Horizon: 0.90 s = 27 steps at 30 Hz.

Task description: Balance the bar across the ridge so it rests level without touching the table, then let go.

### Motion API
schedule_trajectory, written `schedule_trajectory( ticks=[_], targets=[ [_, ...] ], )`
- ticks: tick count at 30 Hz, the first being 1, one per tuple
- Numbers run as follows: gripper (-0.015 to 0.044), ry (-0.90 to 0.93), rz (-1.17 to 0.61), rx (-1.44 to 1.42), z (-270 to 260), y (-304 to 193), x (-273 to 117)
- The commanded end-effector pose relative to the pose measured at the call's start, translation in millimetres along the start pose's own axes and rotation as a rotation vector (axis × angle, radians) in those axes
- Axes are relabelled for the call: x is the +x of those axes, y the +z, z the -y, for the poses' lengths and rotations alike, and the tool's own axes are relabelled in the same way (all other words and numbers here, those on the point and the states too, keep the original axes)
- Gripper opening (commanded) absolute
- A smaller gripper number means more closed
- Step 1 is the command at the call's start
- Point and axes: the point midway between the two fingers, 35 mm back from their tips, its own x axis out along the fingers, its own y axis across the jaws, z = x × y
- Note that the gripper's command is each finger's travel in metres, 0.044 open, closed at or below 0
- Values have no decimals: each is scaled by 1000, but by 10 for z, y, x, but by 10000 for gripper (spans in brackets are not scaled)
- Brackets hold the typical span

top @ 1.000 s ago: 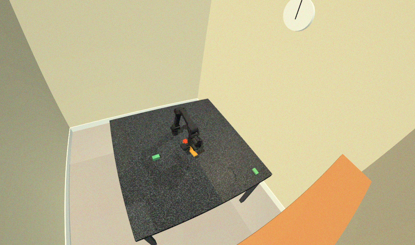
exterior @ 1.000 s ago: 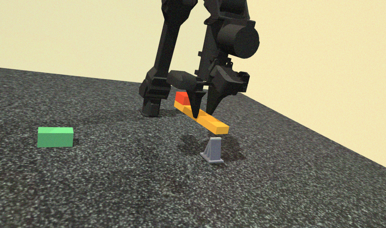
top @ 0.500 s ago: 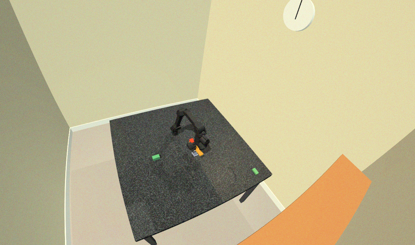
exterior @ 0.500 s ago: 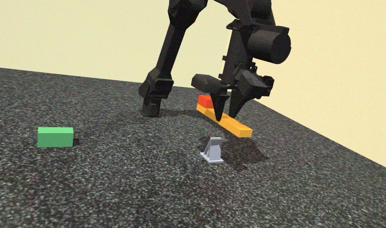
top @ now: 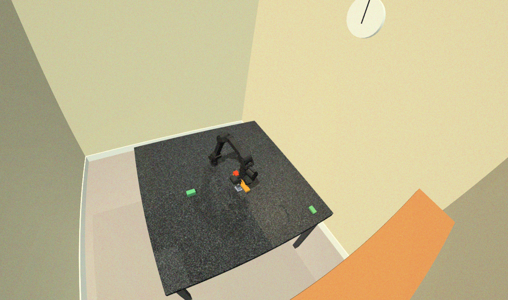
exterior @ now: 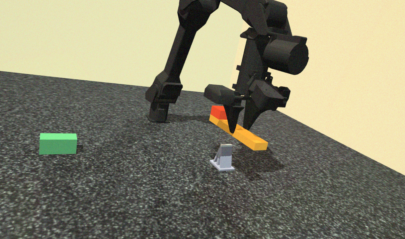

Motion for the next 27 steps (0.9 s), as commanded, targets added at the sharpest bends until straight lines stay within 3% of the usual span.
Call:
schedule_trajectory(
  ticks=[1, 27],
  targets=[
    [0, -3, 0, 3, 3, 0, 74],
    [0, -3, 0, 3, 21, -14, 284]
  ],
)
